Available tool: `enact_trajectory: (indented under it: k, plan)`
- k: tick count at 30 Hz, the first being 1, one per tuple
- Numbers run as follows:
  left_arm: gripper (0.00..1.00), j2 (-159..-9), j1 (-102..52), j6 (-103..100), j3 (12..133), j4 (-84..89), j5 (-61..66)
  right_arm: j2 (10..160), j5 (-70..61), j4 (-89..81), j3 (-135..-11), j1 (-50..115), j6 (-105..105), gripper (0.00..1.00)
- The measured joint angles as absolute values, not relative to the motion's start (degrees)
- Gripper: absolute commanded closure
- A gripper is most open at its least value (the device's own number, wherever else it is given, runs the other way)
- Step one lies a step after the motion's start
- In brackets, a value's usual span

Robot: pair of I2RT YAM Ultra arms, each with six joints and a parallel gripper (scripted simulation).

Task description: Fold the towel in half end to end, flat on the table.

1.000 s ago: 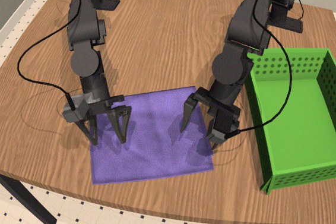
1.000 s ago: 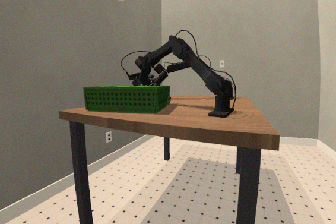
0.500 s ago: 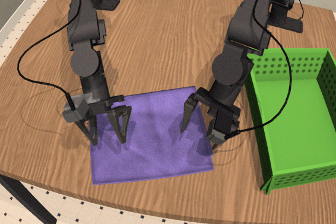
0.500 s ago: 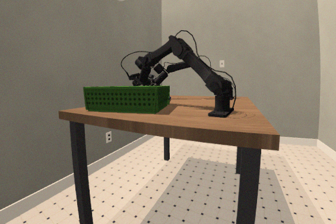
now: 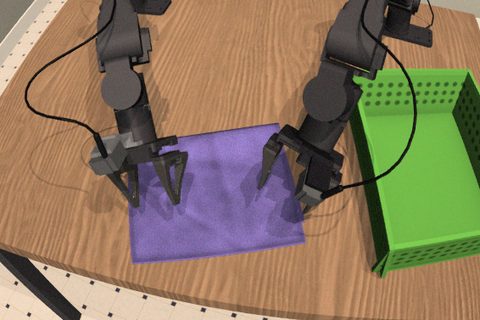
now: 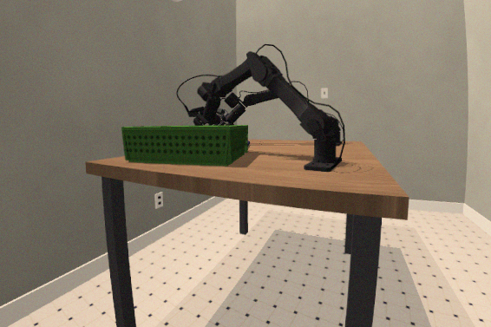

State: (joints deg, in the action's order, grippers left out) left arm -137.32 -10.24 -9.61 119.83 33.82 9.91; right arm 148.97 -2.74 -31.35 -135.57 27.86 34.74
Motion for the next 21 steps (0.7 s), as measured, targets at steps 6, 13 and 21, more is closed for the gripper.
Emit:
enact_trajectory:
  k: [6, 13, 21]
  plan:
    - [0.22, -135.79, -10.20, -9.56, 117.25, 34.02, 9.96, 147.22, -2.74, -31.31, -132.57, 27.86, 34.72, 0.16]
    - [0.22, -131.07, -10.04, -9.50, 113.62, 35.22, 10.00, 141.40, -2.74, -31.33, -126.74, 27.86, 34.72, 0.16]
    - [0.22, -124.05, -9.91, -9.41, 109.84, 37.17, 10.11, 133.43, -2.74, -32.05, -120.29, 27.86, 34.68, 0.16]
